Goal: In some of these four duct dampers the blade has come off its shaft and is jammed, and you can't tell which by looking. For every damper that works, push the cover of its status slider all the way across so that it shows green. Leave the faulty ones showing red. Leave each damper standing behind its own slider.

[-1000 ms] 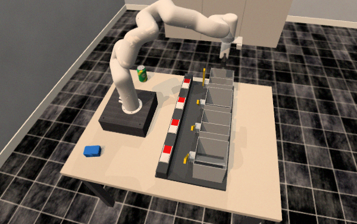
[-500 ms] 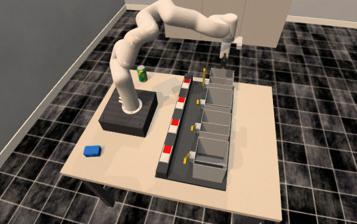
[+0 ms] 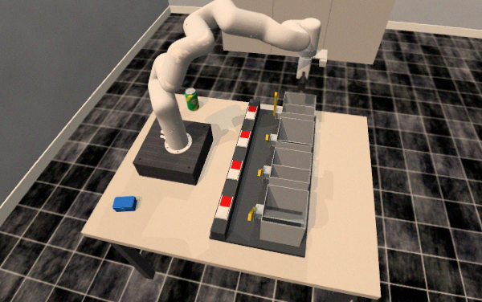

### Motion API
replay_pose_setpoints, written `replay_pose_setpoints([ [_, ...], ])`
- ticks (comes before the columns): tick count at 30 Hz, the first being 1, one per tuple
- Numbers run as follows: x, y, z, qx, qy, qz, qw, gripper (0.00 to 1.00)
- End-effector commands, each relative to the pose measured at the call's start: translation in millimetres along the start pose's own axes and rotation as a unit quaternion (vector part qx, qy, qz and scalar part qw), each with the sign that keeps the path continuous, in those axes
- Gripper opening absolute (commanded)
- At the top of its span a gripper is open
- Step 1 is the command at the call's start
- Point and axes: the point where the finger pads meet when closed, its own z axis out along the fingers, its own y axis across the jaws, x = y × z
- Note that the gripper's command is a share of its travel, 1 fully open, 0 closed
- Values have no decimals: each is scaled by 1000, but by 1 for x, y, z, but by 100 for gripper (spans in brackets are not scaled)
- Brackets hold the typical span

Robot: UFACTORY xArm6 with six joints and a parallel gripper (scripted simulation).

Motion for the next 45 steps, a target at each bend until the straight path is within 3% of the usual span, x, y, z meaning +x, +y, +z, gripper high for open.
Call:
replay_pose_setpoints([
  [1, 1, -1, -3, 1, 2, 0, 1000, 39],
  [8, -2, 0, -2, 2, 2, 0, 1000, 39],
  [11, -27, 2, 3, 11, 2, 1, 1000, 39],
  [13, -27, 2, 3, 11, 2, 1, 1000, 39],
  [15, -58, 5, 9, 20, 2, 1, 1000, 39],
  [22, -109, 12, 19, 37, 2, 1, 999, 39],
  [45, -110, 12, 21, 37, 2, 0, 999, 39],
])
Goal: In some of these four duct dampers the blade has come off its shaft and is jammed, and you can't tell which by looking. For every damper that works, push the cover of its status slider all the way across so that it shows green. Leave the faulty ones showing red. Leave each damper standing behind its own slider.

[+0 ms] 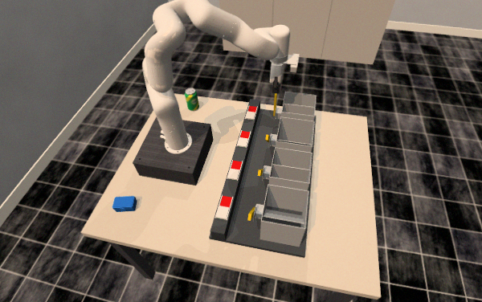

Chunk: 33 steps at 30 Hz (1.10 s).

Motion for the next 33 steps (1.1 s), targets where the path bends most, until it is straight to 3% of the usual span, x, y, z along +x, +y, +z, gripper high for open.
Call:
replay_pose_setpoints([
  [1, 1, -1, -1, 1, 2, 0, 1000, 39],
  [19, 1, -1, 19, 2, 2, -1, 1000, 39],
  [33, 1, -2, 51, 2, 2, -1, 1000, 39],
])
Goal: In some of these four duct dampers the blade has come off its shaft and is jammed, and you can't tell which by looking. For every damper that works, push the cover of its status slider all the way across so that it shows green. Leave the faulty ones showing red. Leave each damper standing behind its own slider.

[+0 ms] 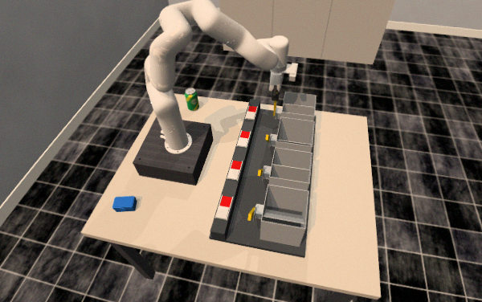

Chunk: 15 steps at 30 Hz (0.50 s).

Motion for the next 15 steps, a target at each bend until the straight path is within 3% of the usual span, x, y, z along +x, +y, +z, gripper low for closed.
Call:
replay_pose_setpoints([
  [1, 1, -1, 6, 2, 2, 0, 1000, 39],
  [15, 1, -2, 23, 2, 2, 0, 1000, 39],
])
